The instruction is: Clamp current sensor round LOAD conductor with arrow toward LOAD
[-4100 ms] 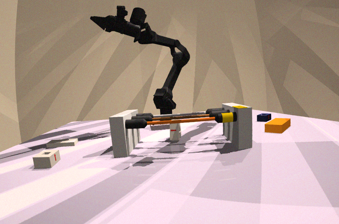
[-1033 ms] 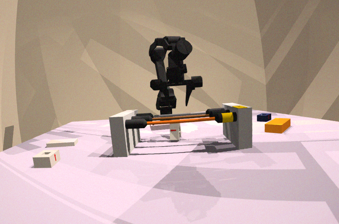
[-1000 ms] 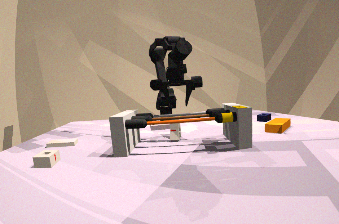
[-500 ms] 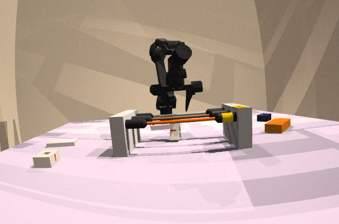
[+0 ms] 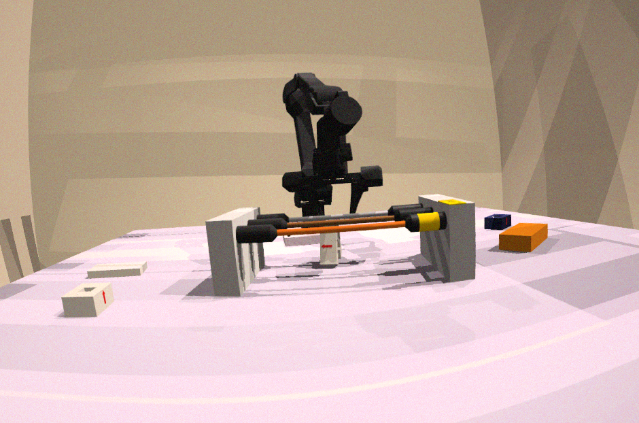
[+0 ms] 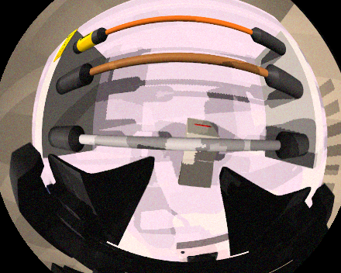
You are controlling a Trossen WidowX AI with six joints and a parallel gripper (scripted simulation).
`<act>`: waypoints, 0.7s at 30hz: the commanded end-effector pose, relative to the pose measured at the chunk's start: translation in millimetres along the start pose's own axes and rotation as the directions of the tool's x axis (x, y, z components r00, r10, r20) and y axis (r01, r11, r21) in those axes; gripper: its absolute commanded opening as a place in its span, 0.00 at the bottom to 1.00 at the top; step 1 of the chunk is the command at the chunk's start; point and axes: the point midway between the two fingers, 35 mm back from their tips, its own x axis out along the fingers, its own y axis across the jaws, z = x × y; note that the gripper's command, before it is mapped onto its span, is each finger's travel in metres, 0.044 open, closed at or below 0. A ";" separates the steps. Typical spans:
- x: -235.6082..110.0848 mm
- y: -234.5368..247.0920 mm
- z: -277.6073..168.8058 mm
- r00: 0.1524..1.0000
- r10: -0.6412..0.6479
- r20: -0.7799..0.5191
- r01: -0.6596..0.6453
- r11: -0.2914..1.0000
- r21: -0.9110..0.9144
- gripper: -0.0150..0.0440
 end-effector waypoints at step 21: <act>11.9 -1.3 -1.6 1.000 -0.004 -0.002 0.004 1.000 0.000 0.60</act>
